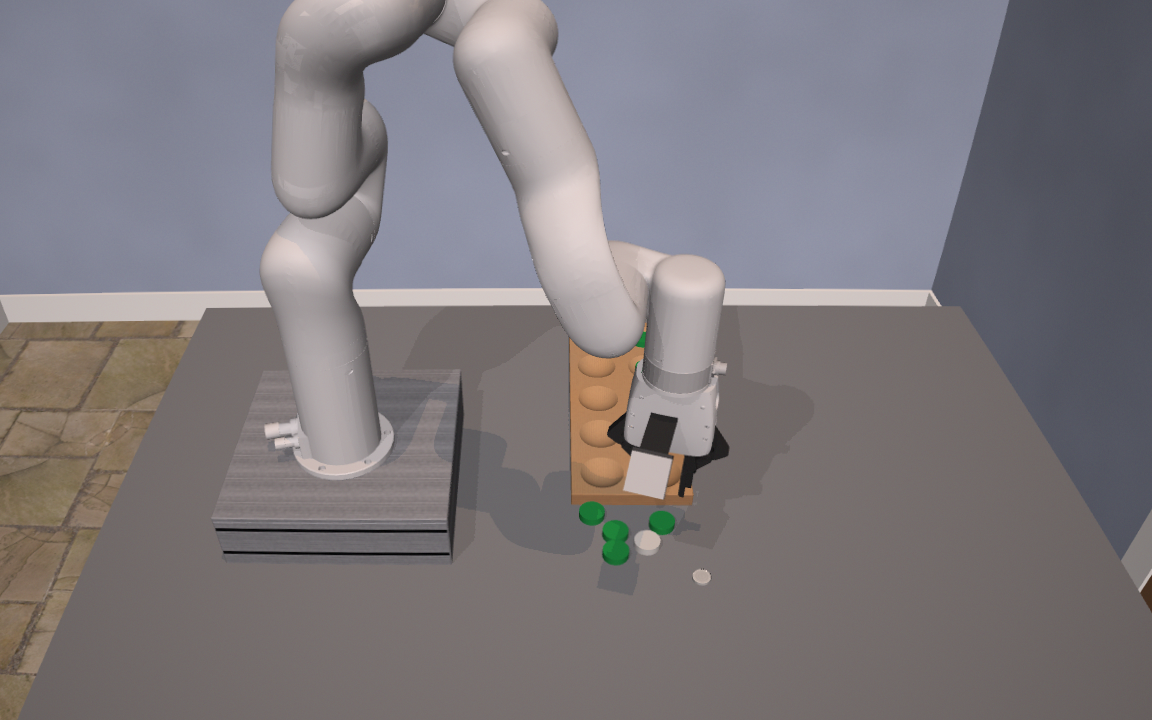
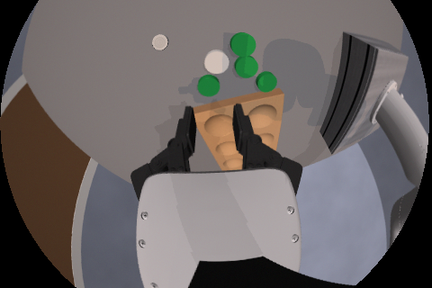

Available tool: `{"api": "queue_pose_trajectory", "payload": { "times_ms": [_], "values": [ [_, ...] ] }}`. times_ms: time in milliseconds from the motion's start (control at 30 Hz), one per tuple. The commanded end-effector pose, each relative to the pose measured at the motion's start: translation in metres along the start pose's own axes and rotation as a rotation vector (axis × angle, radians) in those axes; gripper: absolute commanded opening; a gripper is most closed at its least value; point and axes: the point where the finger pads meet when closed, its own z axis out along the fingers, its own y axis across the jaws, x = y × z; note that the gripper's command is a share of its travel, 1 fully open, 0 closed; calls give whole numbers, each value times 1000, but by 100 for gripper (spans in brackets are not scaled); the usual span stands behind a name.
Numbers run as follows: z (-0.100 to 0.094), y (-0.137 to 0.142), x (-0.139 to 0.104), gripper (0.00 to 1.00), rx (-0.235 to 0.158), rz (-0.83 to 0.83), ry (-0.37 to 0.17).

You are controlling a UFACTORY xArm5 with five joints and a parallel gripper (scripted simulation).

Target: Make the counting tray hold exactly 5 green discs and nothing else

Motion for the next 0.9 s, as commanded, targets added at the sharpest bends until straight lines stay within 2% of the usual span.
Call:
{"api": "queue_pose_trajectory", "payload": {
  "times_ms": [0,67,200,733,767,867],
  "values": [
    [41,-6,0,47,7,1,-1],
    [54,-6,0,47,7,1,-1],
    [62,-6,0,47,7,1,-1],
    [63,-5,0,47,7,1,-1],
    [63,-5,0,0,7,1,-1],
    [63,-5,0,0,7,1,-1]
  ]
}}
